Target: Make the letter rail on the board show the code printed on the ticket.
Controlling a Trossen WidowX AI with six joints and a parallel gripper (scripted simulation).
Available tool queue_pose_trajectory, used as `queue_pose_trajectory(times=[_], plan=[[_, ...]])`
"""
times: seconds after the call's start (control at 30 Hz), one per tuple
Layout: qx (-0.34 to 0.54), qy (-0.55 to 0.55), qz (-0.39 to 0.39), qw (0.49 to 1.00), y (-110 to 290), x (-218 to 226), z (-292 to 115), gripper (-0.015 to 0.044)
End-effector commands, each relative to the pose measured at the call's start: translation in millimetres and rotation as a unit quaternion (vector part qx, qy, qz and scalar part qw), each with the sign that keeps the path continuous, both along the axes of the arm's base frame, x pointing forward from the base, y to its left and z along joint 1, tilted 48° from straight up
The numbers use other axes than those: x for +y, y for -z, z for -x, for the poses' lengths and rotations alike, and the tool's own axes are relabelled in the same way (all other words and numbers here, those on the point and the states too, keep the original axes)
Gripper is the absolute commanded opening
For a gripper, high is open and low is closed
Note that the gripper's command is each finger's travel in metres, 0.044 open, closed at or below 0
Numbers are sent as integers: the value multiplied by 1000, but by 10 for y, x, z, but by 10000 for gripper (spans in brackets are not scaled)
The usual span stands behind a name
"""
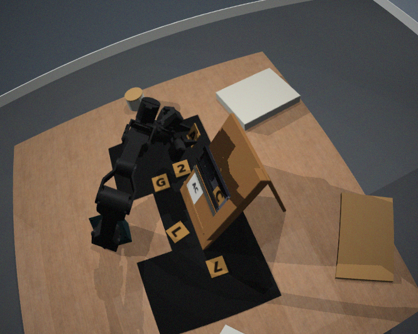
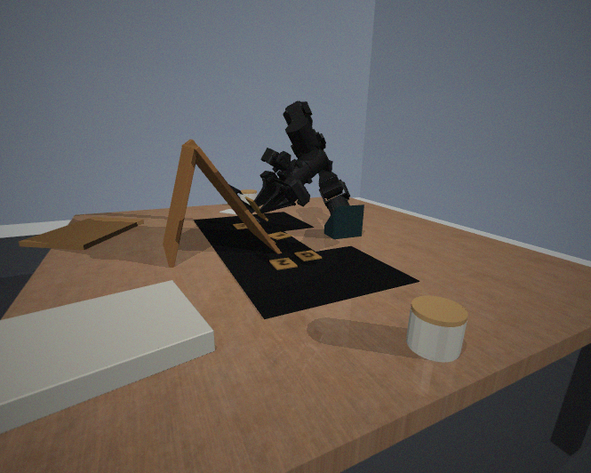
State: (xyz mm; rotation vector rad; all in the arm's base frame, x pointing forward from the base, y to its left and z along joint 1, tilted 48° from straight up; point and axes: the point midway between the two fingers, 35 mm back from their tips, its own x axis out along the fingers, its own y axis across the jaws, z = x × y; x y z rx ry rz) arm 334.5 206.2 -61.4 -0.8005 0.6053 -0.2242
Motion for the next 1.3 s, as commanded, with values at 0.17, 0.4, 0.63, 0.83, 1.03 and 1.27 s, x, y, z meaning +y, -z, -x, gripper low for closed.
queue_pose_trajectory(times=[0.17, 0.4, 0.63, 0.83, 1.03, 1.27], plan=[[-1, -1, -1, 1000, -51, -28, -4, 0], [-1, -1, -1, 1000, -75, -53, -5, 0], [-1, -1, -1, 1000, -99, -79, -6, 0], [-1, -1, -1, 1000, -121, -100, -7, 0], [0, -1, -1, 1000, -142, -121, -8, 0], [0, -1, 0, 1000, -167, -145, -10, 0]])
